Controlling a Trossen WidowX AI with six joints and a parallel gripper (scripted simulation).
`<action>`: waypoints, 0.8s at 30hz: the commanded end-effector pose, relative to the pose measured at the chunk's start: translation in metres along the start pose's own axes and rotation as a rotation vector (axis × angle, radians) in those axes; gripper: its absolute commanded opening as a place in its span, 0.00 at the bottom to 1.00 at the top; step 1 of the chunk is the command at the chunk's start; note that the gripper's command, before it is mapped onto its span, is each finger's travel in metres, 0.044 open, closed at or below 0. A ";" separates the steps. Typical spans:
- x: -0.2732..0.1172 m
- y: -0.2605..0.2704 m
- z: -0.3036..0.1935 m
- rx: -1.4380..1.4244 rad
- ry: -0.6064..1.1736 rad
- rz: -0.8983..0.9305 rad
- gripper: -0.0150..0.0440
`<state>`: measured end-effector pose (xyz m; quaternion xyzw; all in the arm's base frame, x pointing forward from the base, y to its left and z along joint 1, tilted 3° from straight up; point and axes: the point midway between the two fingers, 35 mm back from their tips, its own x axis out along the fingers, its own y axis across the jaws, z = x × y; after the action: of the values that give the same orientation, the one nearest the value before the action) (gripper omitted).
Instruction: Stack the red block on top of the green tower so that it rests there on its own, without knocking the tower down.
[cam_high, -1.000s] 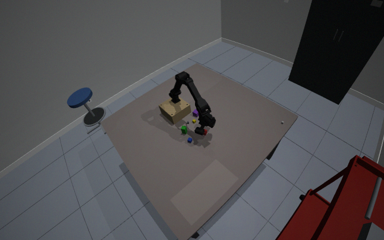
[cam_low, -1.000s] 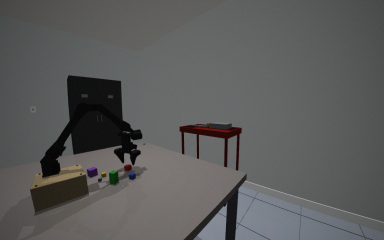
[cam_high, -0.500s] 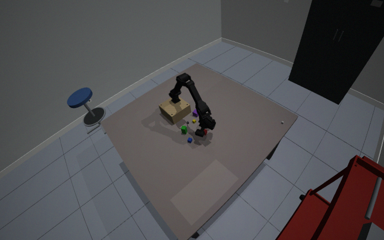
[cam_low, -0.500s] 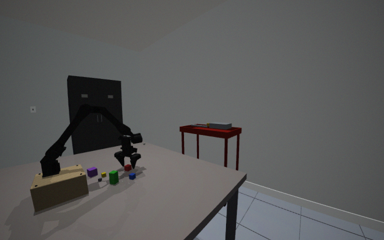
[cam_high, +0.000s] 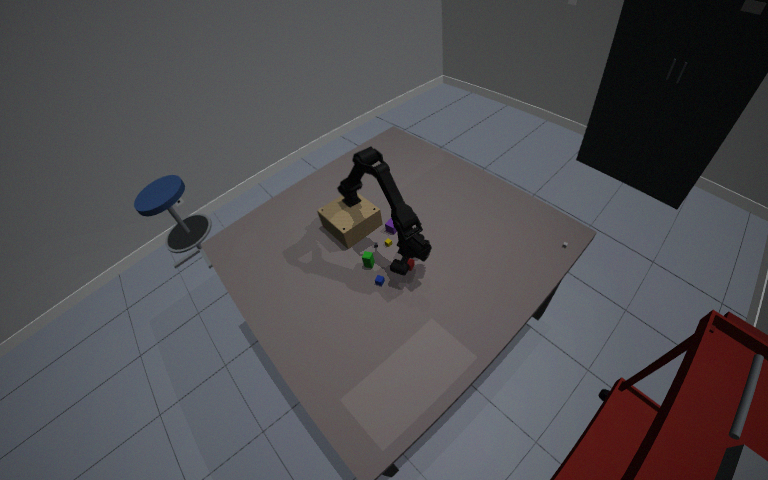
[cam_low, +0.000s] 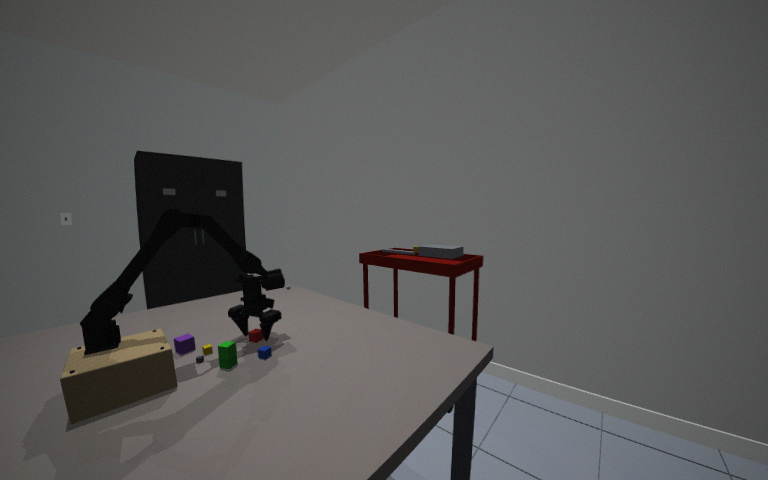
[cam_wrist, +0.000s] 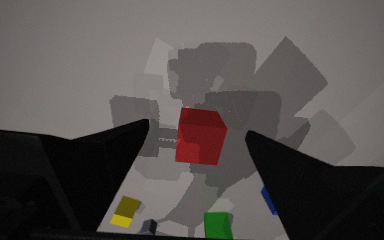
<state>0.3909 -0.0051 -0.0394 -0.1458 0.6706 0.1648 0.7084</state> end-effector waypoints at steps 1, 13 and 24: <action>0.001 0.001 0.000 0.004 -0.002 0.005 1.00; 0.000 0.001 0.000 0.004 -0.002 0.005 0.51; -0.006 0.001 0.000 0.004 -0.002 0.005 0.29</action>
<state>0.3902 -0.0048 -0.0385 -0.1451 0.6711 0.1656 0.7079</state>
